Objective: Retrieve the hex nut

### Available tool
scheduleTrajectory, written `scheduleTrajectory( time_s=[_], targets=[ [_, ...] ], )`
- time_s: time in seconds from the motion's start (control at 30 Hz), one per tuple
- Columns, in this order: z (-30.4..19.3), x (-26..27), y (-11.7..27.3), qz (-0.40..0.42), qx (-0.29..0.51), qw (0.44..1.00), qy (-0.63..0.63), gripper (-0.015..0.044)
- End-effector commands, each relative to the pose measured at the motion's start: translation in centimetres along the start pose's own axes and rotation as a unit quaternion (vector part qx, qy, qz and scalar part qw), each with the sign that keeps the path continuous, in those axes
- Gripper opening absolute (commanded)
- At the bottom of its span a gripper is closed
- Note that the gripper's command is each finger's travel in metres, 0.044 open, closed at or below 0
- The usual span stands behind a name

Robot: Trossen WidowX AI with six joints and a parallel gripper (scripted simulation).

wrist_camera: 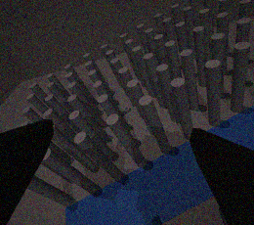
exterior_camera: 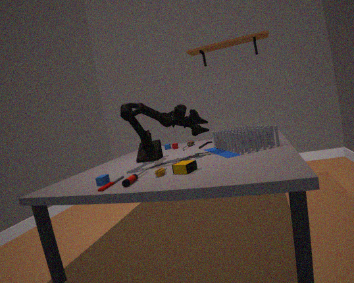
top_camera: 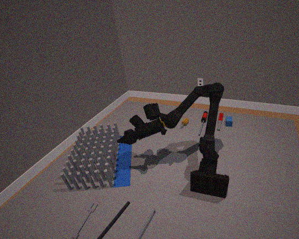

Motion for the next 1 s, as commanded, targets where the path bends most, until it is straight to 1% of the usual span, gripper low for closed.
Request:
scheduleTrajectory(
  time_s=[0.0, 0.67, 0.77, 0.97],
  targets=[
    [0.0, -0.1, 0.0, -0.003, -0.001, 1.0, 0.003, 0.044],
    [0.0, -0.1, 0.0, -0.003, -0.001, 1.0, 0.003, 0.044],
    [0.9, 1.6, 0.7, 0.028, -0.012, 0.999, -0.033, 0.044],
    [1.9, 6.4, -2.1, 0.09, 0.074, 0.981, -0.154, 0.044]
  ],
)
Point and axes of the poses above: the point midway between the two fingers, 35 mm back from their tips, its own y axis back along the fingers, its own x axis across the jaws, z = x × y, the point moved 6 cm from there along y, back along the fingers, and after that the axes turned 14 degrees about y, right-handed, at the moved point
